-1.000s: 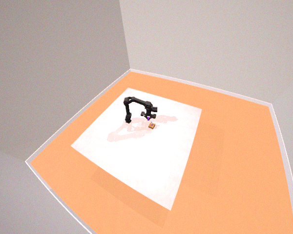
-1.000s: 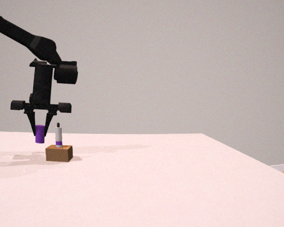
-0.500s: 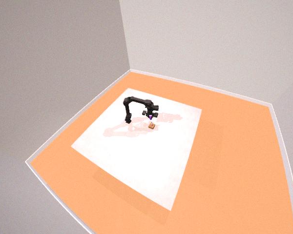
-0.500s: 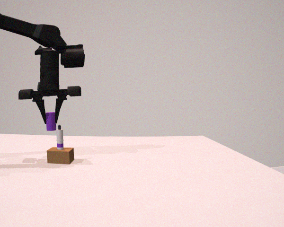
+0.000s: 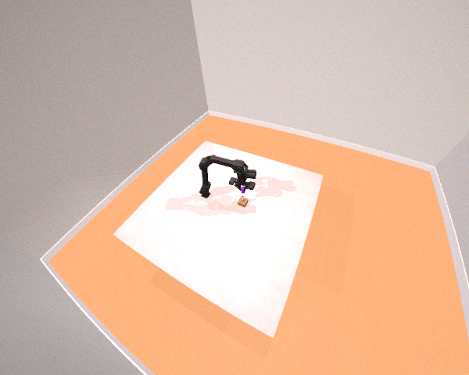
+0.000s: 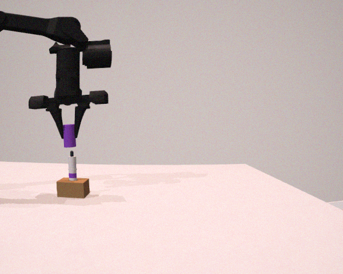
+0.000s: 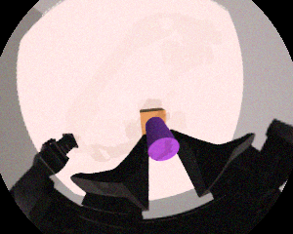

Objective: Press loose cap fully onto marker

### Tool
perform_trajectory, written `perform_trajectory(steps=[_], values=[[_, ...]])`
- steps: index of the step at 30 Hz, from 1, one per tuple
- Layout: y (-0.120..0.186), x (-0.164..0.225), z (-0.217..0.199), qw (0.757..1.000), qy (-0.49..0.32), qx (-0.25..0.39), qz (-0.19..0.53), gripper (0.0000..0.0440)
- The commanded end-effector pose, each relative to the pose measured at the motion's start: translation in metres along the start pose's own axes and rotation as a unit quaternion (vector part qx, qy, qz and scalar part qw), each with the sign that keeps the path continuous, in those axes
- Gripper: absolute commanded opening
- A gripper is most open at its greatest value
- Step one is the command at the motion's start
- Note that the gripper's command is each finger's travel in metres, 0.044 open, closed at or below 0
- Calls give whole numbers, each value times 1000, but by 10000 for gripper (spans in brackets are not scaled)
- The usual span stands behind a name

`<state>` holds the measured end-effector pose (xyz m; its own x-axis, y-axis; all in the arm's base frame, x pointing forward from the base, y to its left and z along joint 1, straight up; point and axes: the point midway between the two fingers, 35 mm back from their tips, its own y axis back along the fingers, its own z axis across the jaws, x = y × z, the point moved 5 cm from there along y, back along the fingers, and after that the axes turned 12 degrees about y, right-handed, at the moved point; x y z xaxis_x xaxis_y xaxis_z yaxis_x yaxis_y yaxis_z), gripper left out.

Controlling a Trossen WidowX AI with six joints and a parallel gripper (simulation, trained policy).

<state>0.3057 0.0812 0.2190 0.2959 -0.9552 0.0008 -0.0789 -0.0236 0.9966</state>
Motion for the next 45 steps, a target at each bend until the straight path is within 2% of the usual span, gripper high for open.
perform_trajectory(steps=[1, 9, 27, 45], values=[[3, 8, -3, 1000, -8, -1, 4, 103], [7, 26, -6, 999, -33, -13, 5, 97], [-12, 30, -9, 998, -52, -46, -9, 87], [-55, 32, -7, 996, -36, -76, -26, 81]])
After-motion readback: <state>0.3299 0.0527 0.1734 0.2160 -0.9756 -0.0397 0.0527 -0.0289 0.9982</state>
